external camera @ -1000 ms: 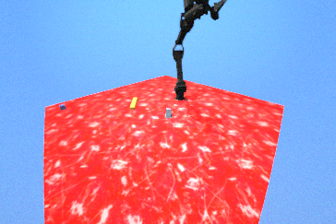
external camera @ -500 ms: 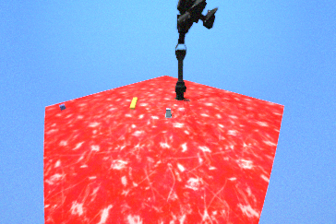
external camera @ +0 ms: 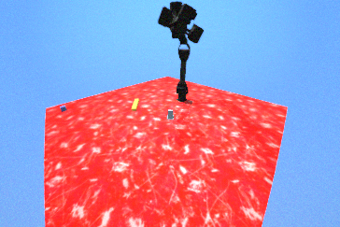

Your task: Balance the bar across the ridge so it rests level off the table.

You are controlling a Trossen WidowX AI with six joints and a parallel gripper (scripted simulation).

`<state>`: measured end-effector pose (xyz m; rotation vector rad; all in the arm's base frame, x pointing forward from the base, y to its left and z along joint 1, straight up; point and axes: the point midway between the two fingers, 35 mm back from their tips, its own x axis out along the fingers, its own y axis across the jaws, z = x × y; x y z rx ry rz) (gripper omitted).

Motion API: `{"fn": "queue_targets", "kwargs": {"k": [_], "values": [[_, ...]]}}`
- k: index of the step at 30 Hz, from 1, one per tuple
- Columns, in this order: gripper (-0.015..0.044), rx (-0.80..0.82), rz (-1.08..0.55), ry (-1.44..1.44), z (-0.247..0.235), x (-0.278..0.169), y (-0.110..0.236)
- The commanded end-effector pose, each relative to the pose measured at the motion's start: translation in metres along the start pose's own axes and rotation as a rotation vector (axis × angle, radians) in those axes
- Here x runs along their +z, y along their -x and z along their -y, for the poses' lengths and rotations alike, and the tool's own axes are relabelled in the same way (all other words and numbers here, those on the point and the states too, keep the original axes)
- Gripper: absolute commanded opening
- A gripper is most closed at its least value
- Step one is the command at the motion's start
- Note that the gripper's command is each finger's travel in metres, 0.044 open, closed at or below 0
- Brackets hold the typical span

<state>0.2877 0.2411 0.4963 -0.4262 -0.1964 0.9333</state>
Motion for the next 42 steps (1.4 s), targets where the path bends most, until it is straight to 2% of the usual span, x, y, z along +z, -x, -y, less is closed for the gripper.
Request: {"fn": "queue_targets", "kwargs": {"k": [1, 13, 21, 33, 42], "values": [[0.0315, -0.034, -0.081, 0.012, 0.014, -0.027, -0.002], [0.0315, -0.105, -0.279, 0.011, 0.054, -0.104, 0.003], [0.0315, -0.149, -0.480, 0.031, 0.084, -0.167, 0.019], [0.0315, -0.206, -0.766, 0.002, 0.122, -0.253, 0.069], [0.0315, -0.174, -0.990, -0.020, 0.136, -0.316, 0.118]]}}
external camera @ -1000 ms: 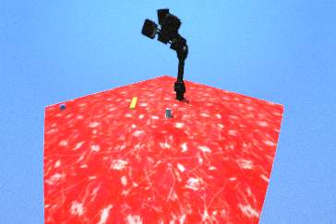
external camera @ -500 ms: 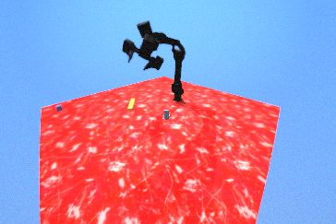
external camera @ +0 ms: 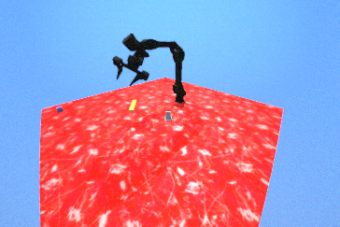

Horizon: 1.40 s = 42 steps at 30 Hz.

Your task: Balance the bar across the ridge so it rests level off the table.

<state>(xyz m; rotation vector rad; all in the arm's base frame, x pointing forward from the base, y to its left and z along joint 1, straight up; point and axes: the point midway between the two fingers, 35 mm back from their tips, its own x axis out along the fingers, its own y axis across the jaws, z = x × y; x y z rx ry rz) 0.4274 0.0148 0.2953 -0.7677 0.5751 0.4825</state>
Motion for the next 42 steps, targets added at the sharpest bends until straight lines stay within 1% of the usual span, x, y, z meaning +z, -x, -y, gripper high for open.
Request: {"fn": "queue_targets", "kwargs": {"k": [1, 8, 16, 24, 32, 35, 42], "values": [[0.0315, 0.028, -0.115, 0.004, 0.006, -0.041, -0.010], [0.0315, 0.086, -0.274, 0.008, 0.012, -0.102, -0.016], [0.0315, 0.184, -0.435, 0.003, 0.012, -0.171, -0.013], [0.0315, 0.311, -0.566, -0.012, 0.003, -0.235, 0.000], [0.0315, 0.463, -0.660, -0.037, -0.013, -0.292, 0.020], [0.0315, 0.511, -0.679, -0.046, -0.019, -0.307, 0.027], [0.0315, 0.515, -0.680, -0.047, -0.022, -0.312, 0.023]]}}
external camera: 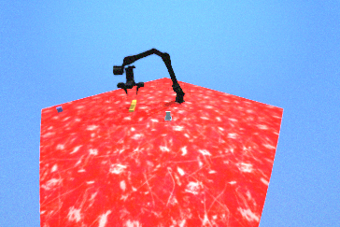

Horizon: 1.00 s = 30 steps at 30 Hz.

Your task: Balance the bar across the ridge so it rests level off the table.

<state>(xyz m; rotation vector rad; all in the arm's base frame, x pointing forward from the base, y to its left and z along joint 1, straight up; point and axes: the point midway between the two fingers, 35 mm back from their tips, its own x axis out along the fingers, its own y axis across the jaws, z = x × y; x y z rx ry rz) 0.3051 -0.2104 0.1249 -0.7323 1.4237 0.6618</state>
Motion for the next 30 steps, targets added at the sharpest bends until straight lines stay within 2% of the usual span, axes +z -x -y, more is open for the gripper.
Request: {"fn": "queue_targets", "kwargs": {"k": [1, 7, 30], "values": [[0.0315, 0.014, -0.006, 0.007, -0.001, -0.002, -0.012], [0.0315, 0.014, -0.006, 0.007, -0.002, -0.002, -0.045], [0.0315, 0.014, -0.006, 0.007, -0.003, -0.003, -0.071]]}}
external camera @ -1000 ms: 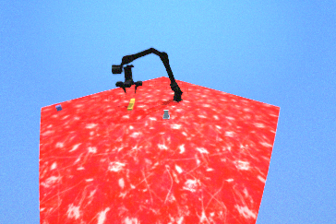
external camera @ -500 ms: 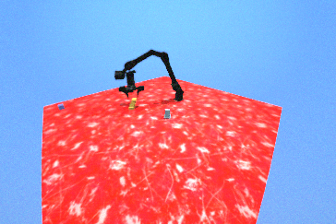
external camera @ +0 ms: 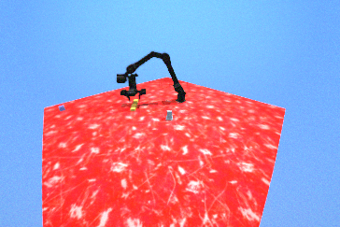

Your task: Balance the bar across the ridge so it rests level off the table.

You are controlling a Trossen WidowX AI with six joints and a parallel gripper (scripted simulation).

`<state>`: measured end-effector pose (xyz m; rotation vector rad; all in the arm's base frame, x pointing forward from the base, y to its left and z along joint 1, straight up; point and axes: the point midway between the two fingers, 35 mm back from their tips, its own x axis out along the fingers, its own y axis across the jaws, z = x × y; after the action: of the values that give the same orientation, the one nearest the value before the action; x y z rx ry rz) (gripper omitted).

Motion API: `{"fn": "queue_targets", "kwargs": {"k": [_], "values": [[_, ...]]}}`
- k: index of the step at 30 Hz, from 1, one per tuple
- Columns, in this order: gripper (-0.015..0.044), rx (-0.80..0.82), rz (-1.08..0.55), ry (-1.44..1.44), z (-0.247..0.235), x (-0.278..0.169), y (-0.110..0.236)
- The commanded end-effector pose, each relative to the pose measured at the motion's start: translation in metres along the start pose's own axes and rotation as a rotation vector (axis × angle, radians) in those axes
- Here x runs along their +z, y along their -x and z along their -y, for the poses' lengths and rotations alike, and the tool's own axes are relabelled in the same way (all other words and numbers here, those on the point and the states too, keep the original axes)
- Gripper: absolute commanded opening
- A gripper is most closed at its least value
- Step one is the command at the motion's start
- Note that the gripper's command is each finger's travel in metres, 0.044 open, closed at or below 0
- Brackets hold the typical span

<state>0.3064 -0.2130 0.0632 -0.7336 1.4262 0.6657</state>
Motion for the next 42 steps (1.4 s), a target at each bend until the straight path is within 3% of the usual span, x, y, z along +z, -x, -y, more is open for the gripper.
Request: {"fn": "queue_targets", "kwargs": {"k": [1, 19, 26, 33, 36, 42], "values": [[0.0315, 0.011, -0.004, 0.004, -0.002, -0.001, -0.010], [0.0315, 0.011, -0.004, 0.004, -0.002, -0.001, -0.010], [0.0131, 0.011, -0.001, 0.000, -0.002, 0.000, -0.009], [0.0085, 0.011, -0.001, 0.000, -0.002, 0.000, -0.009], [0.0006, 0.011, -0.001, 0.000, -0.002, 0.000, -0.006], [0.0000, 0.011, -0.001, 0.001, 0.001, 0.000, 0.010]]}}
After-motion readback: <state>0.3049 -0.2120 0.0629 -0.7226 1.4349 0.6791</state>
